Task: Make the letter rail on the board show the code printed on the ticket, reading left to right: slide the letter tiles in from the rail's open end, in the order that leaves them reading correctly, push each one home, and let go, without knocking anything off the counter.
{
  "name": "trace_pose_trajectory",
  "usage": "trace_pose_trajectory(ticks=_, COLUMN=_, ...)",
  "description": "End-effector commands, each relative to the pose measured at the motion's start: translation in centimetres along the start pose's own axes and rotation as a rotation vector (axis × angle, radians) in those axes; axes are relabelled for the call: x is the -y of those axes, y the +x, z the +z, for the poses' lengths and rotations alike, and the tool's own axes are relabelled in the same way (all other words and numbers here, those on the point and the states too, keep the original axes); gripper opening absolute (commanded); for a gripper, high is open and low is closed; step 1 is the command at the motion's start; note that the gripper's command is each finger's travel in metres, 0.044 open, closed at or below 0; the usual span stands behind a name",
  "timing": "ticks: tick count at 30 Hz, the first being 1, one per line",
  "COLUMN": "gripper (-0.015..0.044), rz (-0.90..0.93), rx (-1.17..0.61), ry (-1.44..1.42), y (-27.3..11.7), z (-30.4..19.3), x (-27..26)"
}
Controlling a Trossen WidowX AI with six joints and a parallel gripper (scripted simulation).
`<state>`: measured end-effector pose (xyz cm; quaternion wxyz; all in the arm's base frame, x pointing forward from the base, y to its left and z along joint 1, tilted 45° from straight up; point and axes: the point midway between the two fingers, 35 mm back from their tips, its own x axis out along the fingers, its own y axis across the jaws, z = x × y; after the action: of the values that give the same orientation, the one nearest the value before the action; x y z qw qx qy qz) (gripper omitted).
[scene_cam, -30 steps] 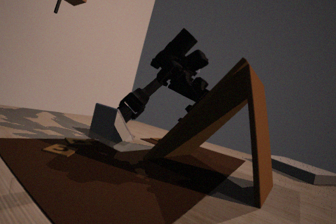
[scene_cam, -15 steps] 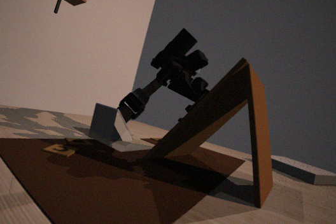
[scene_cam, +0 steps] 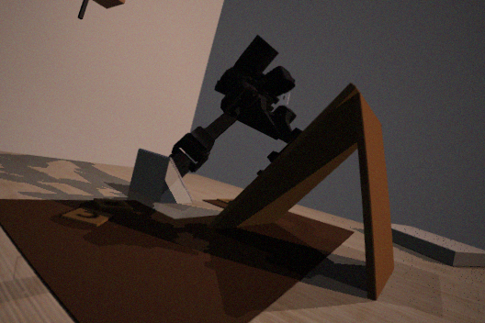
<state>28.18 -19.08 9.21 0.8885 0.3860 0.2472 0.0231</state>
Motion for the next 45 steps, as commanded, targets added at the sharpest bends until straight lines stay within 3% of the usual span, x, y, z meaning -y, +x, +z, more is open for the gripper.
trace_pose_trajectory(ticks=1, gripper=0.0295, rz=0.003, rx=0.000, ry=-0.006, y=-0.3, z=0.0, x=0.0)
trace_pose_trajectory(ticks=29, gripper=0.0295, rz=0.003, rx=-0.001, ry=-0.005, y=-2.6, z=0.0, x=0.0)
trace_pose_trajectory(ticks=40, gripper=0.0006, rz=-0.001, rx=-0.002, ry=0.002, y=-2.4, z=-0.1, x=0.1)
trace_pose_trajectory(ticks=45, gripper=0.0000, rz=-0.001, rx=-0.002, ry=0.002, y=-2.4, z=-0.1, x=0.1)
